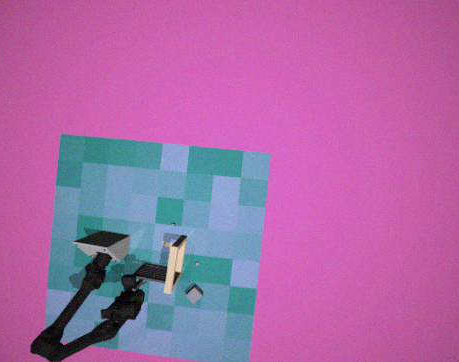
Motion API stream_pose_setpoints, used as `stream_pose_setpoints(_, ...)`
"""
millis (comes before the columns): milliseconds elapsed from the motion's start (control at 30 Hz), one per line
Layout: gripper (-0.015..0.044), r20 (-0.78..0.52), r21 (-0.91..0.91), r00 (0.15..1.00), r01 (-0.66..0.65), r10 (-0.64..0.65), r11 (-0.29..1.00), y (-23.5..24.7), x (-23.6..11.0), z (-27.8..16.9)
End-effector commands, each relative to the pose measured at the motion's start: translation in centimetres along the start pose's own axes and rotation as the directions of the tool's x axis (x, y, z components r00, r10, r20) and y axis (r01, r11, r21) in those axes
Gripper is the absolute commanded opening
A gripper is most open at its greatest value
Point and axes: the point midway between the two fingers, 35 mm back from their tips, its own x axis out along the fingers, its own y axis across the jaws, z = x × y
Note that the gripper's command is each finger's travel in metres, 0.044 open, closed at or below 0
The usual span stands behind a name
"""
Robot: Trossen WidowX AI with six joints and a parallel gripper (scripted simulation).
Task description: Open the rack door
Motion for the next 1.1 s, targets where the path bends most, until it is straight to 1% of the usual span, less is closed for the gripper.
stream_pose_setpoints(0, 0.0181, 0.000, -0.013, 1.000, 0.003, -0.003, 1.000, 0.0, 0.0, 0.0)
stream_pose_setpoints(133, 0.0286, 0.000, -0.013, 1.000, 0.003, -0.003, 1.000, 0.0, 0.0, 0.0)
stream_pose_setpoints(167, 0.0295, 0.000, -0.013, 1.000, 0.003, -0.003, 1.000, 0.0, 0.0, 0.0)
stream_pose_setpoints(1067, 0.0295, 0.002, -0.015, 1.000, -0.005, 0.005, 1.000, 0.1, -3.7, 0.2)
